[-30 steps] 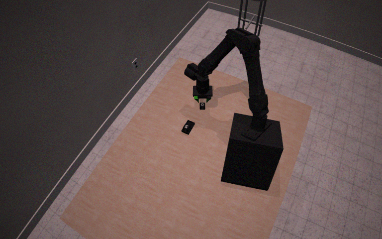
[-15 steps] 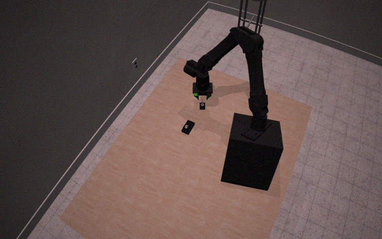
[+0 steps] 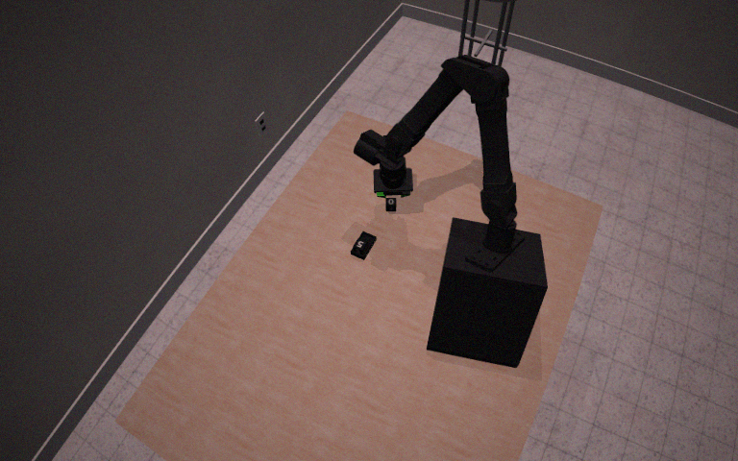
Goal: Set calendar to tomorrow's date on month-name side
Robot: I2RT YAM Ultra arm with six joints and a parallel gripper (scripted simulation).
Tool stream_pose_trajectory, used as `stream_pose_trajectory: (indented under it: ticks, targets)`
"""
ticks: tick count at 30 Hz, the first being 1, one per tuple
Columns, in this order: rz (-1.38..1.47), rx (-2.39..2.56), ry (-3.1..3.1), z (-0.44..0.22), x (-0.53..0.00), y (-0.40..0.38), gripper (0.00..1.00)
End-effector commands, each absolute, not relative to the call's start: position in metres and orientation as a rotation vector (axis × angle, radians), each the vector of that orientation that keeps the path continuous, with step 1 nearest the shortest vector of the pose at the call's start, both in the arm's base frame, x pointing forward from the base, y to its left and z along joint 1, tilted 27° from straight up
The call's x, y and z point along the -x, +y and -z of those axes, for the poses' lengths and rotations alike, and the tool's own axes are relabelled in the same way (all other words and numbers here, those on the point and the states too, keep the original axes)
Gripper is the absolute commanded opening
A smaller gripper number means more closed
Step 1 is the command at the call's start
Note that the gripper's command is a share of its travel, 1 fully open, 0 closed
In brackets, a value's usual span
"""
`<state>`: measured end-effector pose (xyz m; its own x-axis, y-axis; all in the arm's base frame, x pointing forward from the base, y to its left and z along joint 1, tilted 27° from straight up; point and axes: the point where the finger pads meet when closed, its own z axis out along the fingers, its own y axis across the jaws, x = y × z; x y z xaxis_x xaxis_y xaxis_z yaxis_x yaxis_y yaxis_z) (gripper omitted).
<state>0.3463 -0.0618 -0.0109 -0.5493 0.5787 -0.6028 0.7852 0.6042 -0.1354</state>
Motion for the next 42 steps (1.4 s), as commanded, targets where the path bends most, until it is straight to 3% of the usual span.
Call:
stream_pose_trajectory:
  ticks: [1, 42]
  targets:
    - [0.529, -1.072, 2.233, -0.0031, -0.3599, -0.0639, 0.45]
    - [0.713, -0.82, 1.78, 0.0013, -0.3576, -0.0618, 0.45]
